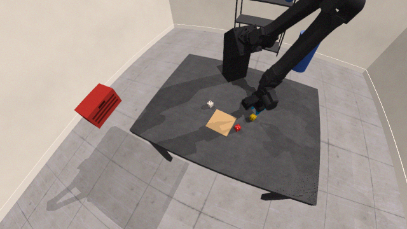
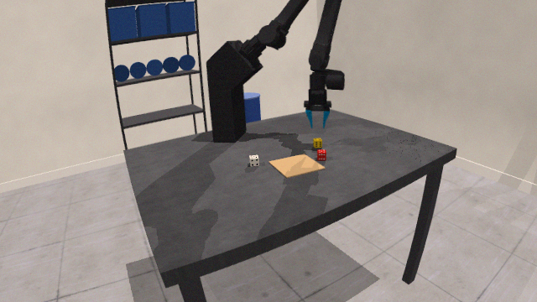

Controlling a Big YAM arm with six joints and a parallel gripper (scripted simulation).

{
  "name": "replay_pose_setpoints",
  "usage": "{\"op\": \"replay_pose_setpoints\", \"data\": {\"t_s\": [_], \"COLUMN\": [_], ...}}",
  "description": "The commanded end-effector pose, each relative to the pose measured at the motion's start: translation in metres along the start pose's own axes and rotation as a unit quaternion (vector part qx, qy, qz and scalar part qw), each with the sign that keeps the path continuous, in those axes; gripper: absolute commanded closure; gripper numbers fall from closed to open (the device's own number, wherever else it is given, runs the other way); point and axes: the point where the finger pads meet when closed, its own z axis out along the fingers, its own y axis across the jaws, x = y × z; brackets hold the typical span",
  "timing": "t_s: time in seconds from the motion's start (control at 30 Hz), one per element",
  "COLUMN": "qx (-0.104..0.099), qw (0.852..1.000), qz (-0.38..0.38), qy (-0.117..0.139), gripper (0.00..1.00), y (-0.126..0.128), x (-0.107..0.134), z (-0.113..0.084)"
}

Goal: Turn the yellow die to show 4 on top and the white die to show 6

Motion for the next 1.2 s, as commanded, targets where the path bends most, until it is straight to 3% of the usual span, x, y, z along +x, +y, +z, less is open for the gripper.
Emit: {"op": "replay_pose_setpoints", "data": {"t_s": [0.0,0.77,0.9,0.93,1.17], "qx": [-0.004,-0.003,-0.003,0.004,-0.001], "qw": [1.0,1.0,1.0,1.0,1.0], "qz": [0.0,0.0,-0.001,0.0,-0.001], "qy": [0.002,0.003,0.003,0.005,0.004], "gripper": [0.56,0.56,0.56,0.56,0.56], "y": [0.002,0.002,0.002,-0.008,-0.002], "x": [0.004,0.004,0.004,0.007,0.006], "z": [0.008,0.038,0.039,0.038,0.041]}}
